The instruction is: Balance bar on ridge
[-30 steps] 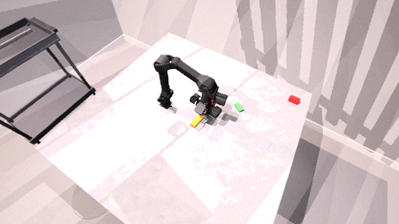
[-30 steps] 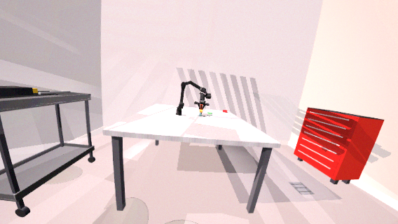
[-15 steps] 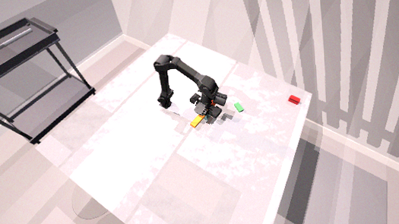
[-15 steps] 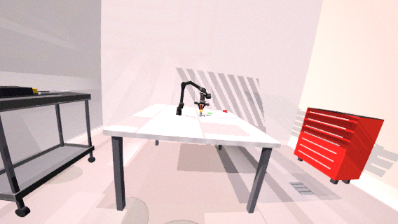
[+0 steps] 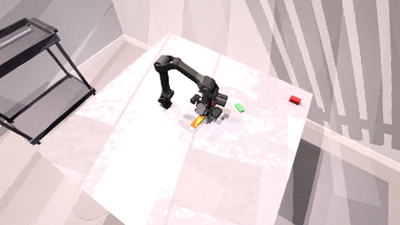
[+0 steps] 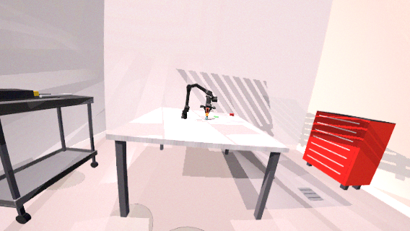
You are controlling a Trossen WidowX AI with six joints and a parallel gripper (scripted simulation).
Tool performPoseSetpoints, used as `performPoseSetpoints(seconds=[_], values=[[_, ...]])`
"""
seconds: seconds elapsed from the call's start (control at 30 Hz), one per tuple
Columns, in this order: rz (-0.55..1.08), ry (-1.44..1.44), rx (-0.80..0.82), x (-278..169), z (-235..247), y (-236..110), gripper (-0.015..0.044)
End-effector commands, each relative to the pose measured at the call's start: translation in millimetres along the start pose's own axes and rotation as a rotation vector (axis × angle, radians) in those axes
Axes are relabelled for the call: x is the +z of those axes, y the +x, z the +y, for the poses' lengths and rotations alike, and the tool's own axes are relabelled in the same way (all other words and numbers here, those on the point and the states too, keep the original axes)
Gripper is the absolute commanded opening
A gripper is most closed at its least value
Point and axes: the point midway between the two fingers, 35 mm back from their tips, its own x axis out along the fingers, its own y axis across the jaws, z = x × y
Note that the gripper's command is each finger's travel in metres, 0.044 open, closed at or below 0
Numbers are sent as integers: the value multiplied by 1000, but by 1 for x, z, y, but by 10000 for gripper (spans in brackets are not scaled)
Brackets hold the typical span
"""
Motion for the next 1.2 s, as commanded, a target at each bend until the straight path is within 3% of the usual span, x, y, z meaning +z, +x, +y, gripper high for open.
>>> performPoseSetpoints(seconds=[0.0,1.17], values=[[1,3,2,0,0,0,0],[1,3,2,0,0,3,0]])
